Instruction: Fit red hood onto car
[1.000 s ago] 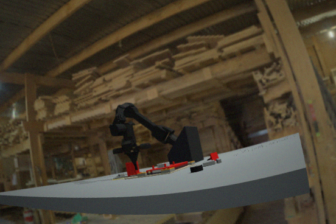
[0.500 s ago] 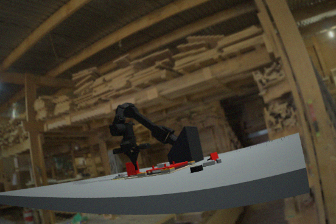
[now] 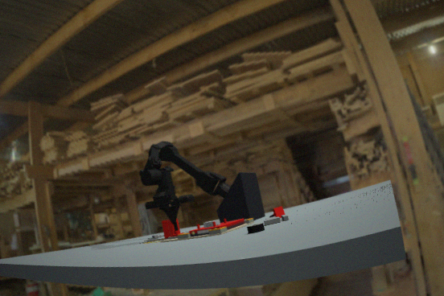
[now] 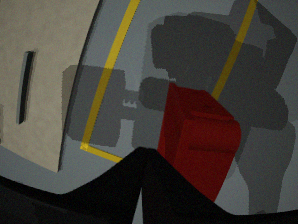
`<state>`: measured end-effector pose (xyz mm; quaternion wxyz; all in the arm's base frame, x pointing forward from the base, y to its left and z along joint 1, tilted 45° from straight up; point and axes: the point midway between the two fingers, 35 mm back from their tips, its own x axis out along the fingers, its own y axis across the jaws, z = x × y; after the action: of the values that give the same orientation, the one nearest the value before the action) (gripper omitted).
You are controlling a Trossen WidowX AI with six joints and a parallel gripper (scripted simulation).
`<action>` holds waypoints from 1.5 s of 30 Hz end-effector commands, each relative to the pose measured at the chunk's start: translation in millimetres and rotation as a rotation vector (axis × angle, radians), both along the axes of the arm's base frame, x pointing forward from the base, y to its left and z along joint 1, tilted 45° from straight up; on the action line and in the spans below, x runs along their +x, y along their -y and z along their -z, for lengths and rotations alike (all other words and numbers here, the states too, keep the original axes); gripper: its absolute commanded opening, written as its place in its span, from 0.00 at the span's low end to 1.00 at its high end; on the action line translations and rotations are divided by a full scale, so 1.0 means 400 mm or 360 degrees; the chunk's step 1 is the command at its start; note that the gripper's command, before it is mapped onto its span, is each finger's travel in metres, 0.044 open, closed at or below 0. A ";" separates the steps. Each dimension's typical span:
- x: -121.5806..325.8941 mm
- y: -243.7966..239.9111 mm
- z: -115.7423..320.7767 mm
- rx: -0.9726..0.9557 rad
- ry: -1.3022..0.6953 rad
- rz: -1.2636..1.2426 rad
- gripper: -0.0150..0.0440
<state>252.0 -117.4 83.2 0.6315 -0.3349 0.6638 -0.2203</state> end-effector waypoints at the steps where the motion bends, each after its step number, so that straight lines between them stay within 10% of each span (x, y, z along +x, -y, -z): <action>1: 0.002 0.000 -0.001 0.0007 0.0035 0.0028 0.25; 45: 0.003 0.006 -0.006 0.0019 0.0309 0.0286 0.25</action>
<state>252.6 -119.6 85.6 0.6684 -0.2558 0.6318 -0.2976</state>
